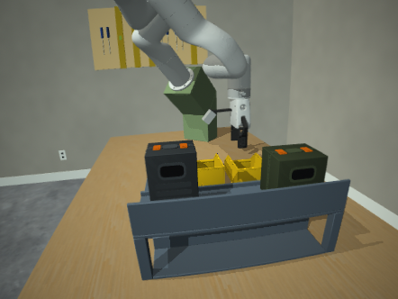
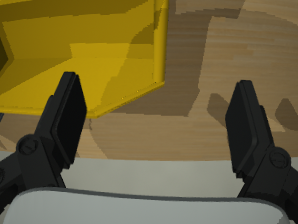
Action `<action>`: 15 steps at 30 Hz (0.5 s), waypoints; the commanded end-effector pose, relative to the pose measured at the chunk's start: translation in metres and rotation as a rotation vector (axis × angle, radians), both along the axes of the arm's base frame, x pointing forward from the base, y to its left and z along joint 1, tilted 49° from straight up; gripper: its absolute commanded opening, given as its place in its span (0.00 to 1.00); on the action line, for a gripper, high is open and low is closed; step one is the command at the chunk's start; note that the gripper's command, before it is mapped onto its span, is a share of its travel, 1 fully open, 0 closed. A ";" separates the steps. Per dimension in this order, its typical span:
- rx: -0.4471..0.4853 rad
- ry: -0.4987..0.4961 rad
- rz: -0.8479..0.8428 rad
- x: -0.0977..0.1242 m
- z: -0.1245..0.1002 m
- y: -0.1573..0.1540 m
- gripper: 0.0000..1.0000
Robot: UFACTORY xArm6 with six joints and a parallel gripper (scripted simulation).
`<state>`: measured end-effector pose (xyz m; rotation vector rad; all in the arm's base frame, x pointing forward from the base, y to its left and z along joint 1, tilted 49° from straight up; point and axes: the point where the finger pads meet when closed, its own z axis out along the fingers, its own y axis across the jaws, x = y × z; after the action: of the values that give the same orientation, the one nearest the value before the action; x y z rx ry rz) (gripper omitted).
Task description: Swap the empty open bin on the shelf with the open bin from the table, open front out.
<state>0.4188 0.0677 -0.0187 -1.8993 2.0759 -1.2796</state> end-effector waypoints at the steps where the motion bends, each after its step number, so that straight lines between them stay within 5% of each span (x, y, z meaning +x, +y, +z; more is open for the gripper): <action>1: 0.001 -0.001 0.001 -0.003 0.004 0.004 0.95; 15: 0.001 -0.001 0.001 -0.008 0.010 0.008 0.95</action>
<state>0.4110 0.0750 -0.0094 -1.8996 2.0762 -1.2799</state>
